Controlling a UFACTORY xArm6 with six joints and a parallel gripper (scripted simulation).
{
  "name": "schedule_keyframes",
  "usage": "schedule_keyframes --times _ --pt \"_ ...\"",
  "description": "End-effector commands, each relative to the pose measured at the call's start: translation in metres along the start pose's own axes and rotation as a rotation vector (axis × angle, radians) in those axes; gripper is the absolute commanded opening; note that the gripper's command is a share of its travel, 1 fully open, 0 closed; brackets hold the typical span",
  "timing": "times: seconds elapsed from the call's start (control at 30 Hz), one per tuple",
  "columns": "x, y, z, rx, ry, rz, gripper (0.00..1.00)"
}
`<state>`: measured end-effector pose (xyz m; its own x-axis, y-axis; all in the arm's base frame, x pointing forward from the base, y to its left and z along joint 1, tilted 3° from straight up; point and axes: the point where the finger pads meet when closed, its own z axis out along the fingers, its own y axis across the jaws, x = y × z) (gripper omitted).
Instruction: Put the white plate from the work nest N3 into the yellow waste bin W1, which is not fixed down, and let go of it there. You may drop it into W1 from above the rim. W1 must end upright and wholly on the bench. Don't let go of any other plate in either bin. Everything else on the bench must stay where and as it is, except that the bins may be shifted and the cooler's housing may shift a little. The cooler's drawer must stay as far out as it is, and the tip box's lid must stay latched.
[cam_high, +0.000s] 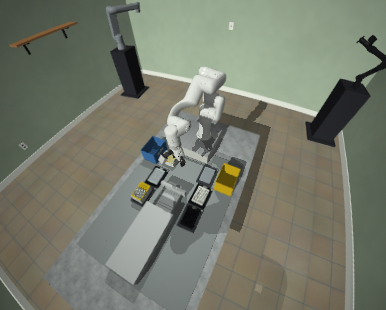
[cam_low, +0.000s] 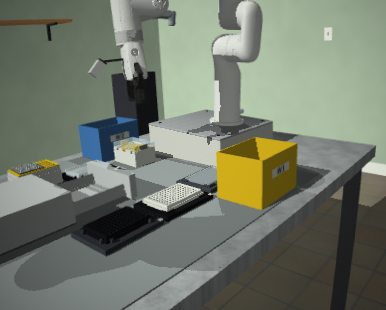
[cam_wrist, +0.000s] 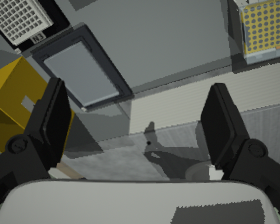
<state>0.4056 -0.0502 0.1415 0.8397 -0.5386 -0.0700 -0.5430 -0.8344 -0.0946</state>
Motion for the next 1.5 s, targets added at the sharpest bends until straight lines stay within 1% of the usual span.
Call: schedule_keyframes --times 0.0,0.3,0.37,0.77,0.97,1.03,1.47 --pt "0.006 -0.004 -0.005 -0.006 0.009 -0.099 1.00" --pt "0.021 -0.015 -0.019 -0.046 0.029 -0.396 1.00" --pt "0.021 -0.015 -0.019 -0.055 0.033 -0.462 1.00" --pt "0.021 -0.015 -0.019 -0.057 0.034 -0.476 1.00" --pt "0.016 -0.041 -0.004 -0.057 0.034 -0.468 1.00" --pt "0.016 -0.041 -0.004 -0.057 0.034 -0.468 1.00" --pt "0.004 -0.096 0.028 -0.056 0.034 -0.468 1.00"
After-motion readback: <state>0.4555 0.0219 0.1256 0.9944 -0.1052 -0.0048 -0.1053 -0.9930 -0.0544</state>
